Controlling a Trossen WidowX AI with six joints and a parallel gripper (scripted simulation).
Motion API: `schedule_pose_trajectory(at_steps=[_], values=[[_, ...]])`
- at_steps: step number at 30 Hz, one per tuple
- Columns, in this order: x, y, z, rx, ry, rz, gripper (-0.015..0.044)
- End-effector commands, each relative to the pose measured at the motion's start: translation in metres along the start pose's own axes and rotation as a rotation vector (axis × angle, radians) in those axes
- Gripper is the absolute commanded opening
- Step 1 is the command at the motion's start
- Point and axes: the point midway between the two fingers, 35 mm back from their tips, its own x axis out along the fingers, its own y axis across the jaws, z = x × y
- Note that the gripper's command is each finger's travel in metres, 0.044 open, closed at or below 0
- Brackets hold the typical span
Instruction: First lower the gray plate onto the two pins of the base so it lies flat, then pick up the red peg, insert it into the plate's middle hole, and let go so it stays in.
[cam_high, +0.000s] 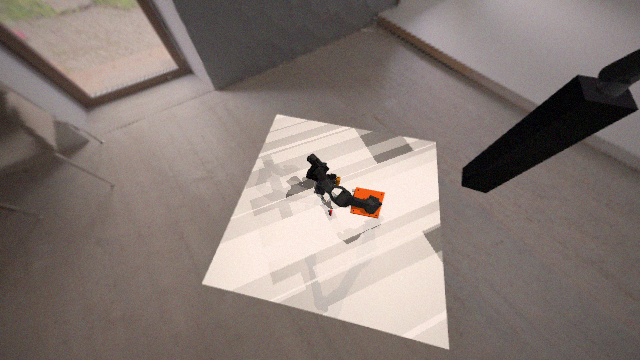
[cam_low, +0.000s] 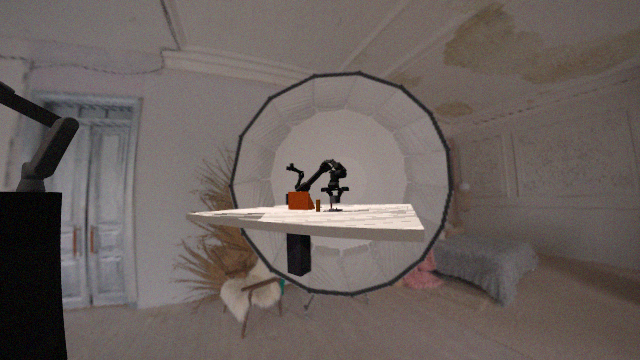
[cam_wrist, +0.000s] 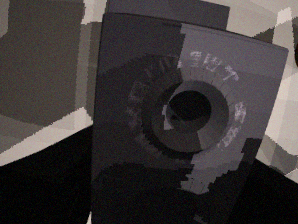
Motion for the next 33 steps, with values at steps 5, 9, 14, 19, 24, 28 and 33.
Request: schedule_pose_trajectory(at_steps=[5, 9, 14, 19, 24, 28, 33], values=[[0.001, -0.002, 0.002, -0.006, -0.004, -0.004, 0.0], [0.003, -0.002, 0.002, -0.006, -0.004, -0.004, 0.0], [0.013, -0.002, 0.002, -0.006, -0.004, -0.004, 0.0], [0.017, -0.002, 0.002, -0.006, -0.003, -0.004, 0.0], [0.021, -0.002, 0.002, -0.006, -0.003, -0.004, 0.0], [0.028, -0.002, 0.002, -0.006, -0.003, -0.004, 0.0], [0.036, -0.002, 0.002, -0.006, -0.003, -0.004, 0.0]])
